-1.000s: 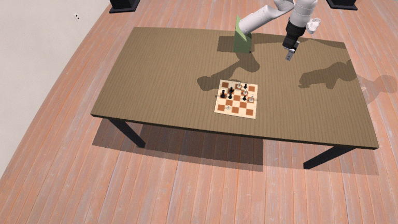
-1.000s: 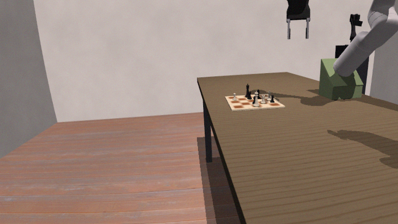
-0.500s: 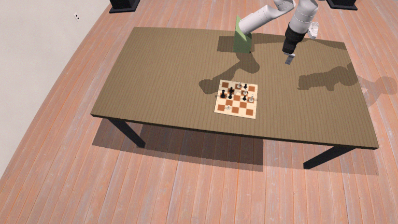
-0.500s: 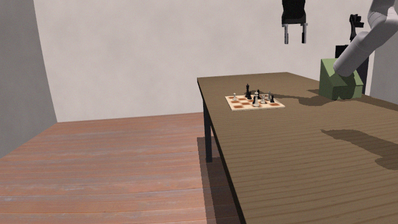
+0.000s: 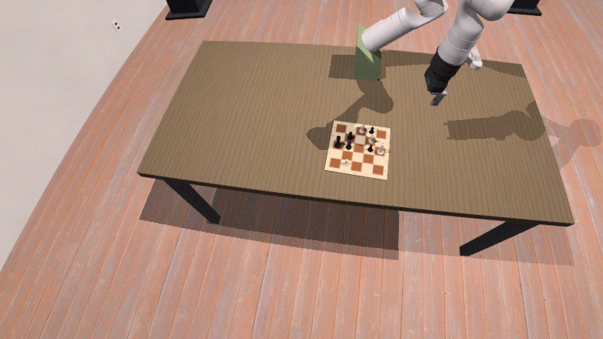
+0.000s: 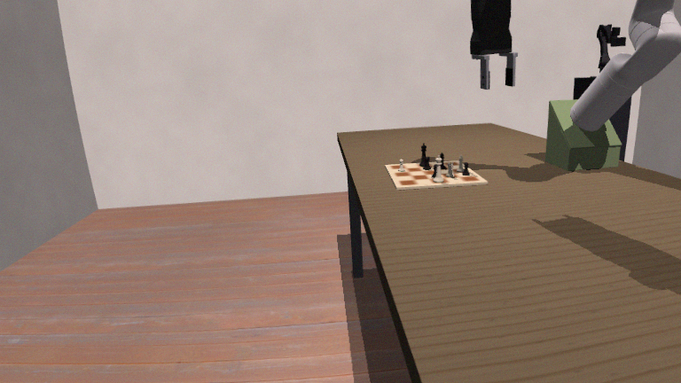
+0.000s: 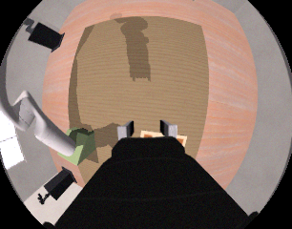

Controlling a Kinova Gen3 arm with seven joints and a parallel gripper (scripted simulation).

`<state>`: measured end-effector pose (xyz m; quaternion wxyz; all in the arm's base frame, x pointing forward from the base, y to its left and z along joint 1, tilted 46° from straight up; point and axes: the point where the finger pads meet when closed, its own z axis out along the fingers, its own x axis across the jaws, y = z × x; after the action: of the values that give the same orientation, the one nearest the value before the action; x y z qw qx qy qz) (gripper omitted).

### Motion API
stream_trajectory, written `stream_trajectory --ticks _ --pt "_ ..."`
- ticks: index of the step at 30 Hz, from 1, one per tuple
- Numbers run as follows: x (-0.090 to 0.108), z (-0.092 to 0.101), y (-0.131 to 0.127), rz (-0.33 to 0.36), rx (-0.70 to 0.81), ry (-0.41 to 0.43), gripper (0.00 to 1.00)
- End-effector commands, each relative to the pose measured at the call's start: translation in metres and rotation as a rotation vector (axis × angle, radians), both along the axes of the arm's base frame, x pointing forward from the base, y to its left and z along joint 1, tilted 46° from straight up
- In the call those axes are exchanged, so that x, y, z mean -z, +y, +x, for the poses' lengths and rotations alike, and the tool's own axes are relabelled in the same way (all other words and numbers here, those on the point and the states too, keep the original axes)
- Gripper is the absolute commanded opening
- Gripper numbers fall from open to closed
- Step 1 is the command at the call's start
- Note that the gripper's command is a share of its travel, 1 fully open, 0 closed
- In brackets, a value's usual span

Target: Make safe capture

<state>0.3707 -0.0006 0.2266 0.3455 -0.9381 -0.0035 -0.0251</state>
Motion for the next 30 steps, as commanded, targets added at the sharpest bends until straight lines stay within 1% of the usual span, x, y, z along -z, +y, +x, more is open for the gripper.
stream_trajectory --ticks 1,5,7,22,24,30 --pt "0.006 0.004 0.004 -0.013 -0.062 -0.036 1.00" --pt "0.015 0.008 0.009 -0.041 -0.181 -0.115 1.00" --pt "0.015 0.008 0.009 -0.041 -0.181 -0.115 1.00" --pt "0.054 0.029 0.026 -0.141 -0.701 -0.430 1.00" --pt "0.054 0.029 0.026 -0.141 -0.701 -0.430 1.00" --pt "0.070 0.039 0.034 -0.173 -0.933 -0.555 1.00"
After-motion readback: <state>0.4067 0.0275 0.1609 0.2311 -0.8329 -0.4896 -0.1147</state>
